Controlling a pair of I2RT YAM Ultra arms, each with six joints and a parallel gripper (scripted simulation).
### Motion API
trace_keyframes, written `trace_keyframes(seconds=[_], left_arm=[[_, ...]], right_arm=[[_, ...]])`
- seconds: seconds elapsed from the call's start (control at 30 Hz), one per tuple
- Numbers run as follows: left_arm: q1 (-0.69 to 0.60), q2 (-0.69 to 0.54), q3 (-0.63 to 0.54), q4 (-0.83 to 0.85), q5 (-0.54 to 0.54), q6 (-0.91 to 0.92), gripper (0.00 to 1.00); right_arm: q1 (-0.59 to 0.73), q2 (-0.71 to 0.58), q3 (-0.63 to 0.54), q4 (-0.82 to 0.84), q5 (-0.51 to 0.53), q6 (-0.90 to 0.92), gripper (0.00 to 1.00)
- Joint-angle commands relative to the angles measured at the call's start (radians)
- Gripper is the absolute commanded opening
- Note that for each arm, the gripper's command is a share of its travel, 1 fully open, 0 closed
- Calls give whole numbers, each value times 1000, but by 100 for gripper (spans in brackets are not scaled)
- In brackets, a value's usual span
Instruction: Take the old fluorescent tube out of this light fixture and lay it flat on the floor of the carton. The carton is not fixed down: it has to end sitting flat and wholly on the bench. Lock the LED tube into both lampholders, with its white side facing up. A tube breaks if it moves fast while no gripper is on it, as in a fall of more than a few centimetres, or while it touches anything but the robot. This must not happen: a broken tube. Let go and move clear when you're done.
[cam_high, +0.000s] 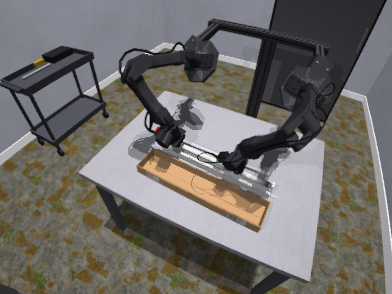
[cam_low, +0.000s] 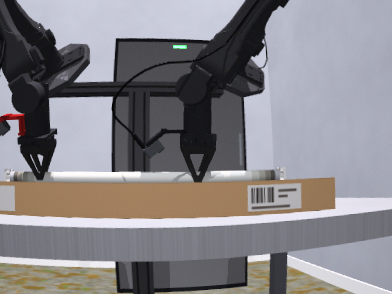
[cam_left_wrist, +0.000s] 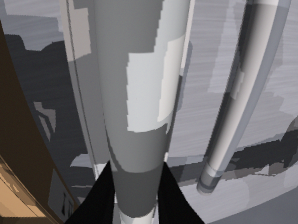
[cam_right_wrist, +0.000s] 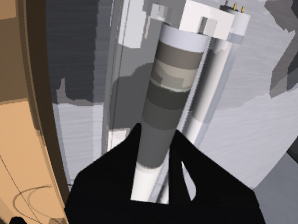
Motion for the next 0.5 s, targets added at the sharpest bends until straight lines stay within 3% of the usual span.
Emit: trace_keyframes(seconds=[0.0, 0.47], left_arm=[[-22, -10, 24, -11, 17, 10, 11], [-19, 10, 43, -52, 24, -8, 11]], right_arm=[[21, 15, 16, -1, 10, 8, 11], [21, 29, 40, -57, -4, 22, 11]])
